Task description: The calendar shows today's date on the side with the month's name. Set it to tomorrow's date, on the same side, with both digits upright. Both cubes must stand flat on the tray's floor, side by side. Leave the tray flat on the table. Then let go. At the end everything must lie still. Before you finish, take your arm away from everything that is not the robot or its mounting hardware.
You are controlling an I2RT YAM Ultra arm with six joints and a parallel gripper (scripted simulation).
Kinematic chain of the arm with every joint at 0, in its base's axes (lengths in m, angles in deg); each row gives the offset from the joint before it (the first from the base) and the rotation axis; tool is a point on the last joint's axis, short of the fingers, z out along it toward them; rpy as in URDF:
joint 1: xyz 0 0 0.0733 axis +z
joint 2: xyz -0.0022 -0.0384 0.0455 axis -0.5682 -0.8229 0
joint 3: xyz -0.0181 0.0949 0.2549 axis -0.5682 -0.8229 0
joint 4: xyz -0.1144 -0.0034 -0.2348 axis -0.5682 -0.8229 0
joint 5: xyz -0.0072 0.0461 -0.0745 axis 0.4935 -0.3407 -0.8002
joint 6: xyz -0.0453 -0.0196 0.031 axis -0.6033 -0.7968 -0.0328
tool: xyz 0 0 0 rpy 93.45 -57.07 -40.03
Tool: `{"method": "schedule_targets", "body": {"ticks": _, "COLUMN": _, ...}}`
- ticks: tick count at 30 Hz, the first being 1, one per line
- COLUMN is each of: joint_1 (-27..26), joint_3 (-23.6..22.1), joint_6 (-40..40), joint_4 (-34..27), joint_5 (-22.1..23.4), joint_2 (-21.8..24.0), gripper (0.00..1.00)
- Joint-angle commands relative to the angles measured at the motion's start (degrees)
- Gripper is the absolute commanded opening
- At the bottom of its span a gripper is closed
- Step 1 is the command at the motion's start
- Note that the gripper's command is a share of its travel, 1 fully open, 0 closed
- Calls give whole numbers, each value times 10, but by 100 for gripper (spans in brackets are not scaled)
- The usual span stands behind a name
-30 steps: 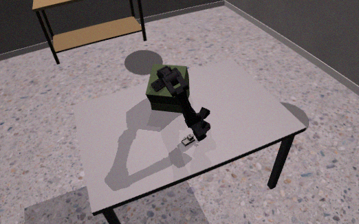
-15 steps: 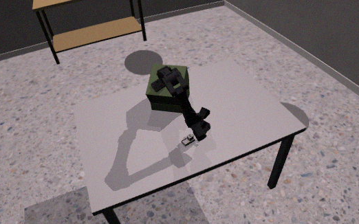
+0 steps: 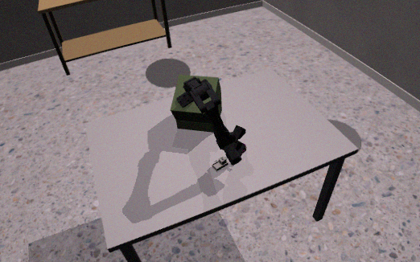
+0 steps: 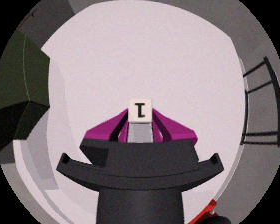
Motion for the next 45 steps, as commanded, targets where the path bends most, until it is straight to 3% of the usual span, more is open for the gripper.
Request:
{"method": "schedule_targets", "body": {"ticks": 1, "joint_1": 1, "joint_3": 4, "joint_6": -1, "joint_4": 0, "joint_5": 8, "joint_2": 3, "gripper": 26}}
{"method": "schedule_targets", "body": {"ticks": 25, "joint_1": 1, "joint_3": 4, "joint_6": -1, "joint_4": 0, "joint_5": 8, "joint_2": 3, "gripper": 26}}
{"method": "schedule_targets", "body": {"ticks": 38, "joint_1": 1, "joint_3": 4, "joint_6": -1, "joint_4": 0, "joint_5": 8, "joint_2": 3, "gripper": 45}}
{"method": "schedule_targets", "body": {"ticks": 42, "joint_1": 1, "joint_3": 4, "joint_6": -1, "joint_4": 0, "joint_5": 8, "joint_2": 3, "gripper": 45}}
{"method": "schedule_targets", "body": {"ticks": 43, "joint_1": 1, "joint_3": 4, "joint_6": -1, "joint_4": 0, "joint_5": 8, "joint_2": 3, "gripper": 64}}
{"method": "schedule_targets", "body": {"ticks": 45, "joint_1": 1, "joint_3": 4, "joint_6": -1, "joint_4": 0, "joint_5": 8, "joint_2": 3, "gripper": 64}}
